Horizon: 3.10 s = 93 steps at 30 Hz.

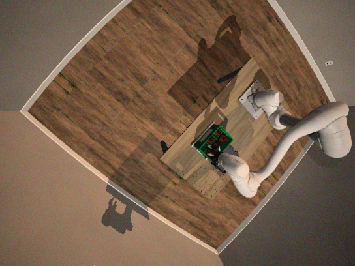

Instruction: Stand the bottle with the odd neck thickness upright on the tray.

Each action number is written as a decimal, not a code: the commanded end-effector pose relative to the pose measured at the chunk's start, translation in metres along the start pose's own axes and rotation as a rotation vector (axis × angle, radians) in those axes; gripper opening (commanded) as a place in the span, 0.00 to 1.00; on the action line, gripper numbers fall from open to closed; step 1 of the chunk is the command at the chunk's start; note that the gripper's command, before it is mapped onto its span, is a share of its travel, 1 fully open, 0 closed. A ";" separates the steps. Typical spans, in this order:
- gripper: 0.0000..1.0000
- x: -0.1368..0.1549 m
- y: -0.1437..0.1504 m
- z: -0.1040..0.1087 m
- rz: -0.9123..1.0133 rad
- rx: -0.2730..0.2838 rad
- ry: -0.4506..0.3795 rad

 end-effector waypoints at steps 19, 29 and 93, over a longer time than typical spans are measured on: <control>0.00 0.000 0.000 0.001 0.000 0.000 0.000; 0.00 0.000 0.000 0.001 0.000 0.000 0.000; 0.38 0.071 -0.053 0.000 0.000 0.000 0.000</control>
Point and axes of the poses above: the point where the finger pads meet when closed, its own z axis back along the fingers, its own y axis across the jaws, x = y × z, the point moved 2 cm from there along z, back along the fingers, and after that the axes turned 6 degrees about -z, right-handed, at the moved point
